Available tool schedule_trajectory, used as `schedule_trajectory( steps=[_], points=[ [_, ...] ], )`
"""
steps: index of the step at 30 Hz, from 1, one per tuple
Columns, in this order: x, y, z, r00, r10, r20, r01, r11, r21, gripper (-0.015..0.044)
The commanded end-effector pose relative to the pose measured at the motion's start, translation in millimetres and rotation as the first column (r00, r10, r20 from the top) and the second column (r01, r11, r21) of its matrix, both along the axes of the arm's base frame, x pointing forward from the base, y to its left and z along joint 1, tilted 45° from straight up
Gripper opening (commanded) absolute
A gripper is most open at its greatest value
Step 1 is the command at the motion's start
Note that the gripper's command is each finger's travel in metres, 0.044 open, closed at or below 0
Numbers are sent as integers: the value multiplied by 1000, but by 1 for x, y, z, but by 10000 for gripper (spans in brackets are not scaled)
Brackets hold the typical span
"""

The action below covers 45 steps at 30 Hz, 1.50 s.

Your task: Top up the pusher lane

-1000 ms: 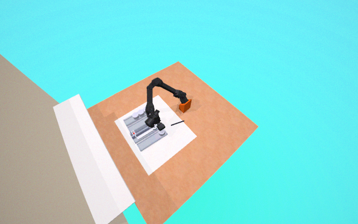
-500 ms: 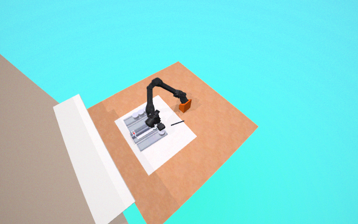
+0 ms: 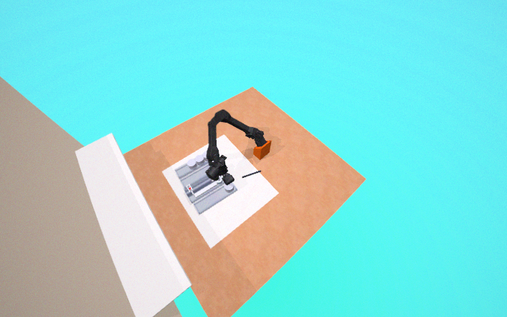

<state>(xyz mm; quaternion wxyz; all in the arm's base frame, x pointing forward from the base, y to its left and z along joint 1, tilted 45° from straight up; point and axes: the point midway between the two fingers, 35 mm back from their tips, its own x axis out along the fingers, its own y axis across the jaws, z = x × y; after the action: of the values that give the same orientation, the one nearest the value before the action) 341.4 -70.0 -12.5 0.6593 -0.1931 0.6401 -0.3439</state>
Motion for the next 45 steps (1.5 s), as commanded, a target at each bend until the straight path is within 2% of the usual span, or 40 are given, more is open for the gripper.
schedule_trajectory(
  steps=[1,40,45],
  points=[
    [1,-2,1,1000,-1,13,1,1000,-10,0],
    [-5,1,-1,1000,-1,12,1,1000,-9,0],
    [-5,1,-1,1000,-1,13,1,1000,-9,131]
  ],
)
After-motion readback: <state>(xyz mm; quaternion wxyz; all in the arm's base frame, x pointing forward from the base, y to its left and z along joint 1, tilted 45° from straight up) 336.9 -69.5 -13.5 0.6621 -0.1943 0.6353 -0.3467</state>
